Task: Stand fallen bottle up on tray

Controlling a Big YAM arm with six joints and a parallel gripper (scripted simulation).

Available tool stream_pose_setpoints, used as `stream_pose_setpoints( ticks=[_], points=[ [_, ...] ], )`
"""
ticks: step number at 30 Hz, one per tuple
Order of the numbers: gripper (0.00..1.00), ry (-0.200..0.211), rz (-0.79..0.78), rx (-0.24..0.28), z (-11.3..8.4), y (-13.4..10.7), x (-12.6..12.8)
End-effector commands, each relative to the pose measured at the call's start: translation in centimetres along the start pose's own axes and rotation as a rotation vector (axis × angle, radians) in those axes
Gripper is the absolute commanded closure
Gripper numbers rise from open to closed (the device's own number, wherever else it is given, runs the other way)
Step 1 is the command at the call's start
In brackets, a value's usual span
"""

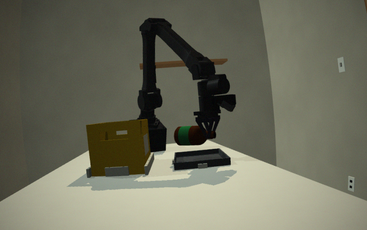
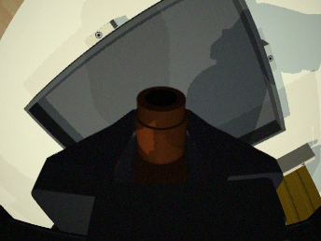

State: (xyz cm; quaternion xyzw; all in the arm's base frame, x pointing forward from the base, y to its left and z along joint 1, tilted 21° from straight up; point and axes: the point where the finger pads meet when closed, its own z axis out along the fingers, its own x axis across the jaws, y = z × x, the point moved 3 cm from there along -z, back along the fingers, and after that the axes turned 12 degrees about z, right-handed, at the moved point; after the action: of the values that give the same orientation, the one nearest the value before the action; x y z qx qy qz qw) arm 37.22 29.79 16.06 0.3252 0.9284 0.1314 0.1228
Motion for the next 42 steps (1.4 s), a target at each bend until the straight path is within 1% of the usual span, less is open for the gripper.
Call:
stream_pose_setpoints(
  ticks=[1, 17, 19, 34, 36, 42],
  points=[
    [1.0, -0.014, 0.003, -0.071, -3.7, 2.7, 0.0],
    [1.0, -0.014, 0.003, -0.073, -6.8, 2.6, 0.0],
    [1.0, -0.014, 0.003, -0.073, -6.8, 2.6, 0.0],
    [1.0, -0.014, 0.004, -0.075, -9.5, 2.5, 0.0],
    [1.0, -0.014, 0.004, -0.075, -9.5, 2.5, 0.0],
    [1.0, -0.014, 0.004, -0.075, -10.5, 2.4, 0.0]
  ],
)
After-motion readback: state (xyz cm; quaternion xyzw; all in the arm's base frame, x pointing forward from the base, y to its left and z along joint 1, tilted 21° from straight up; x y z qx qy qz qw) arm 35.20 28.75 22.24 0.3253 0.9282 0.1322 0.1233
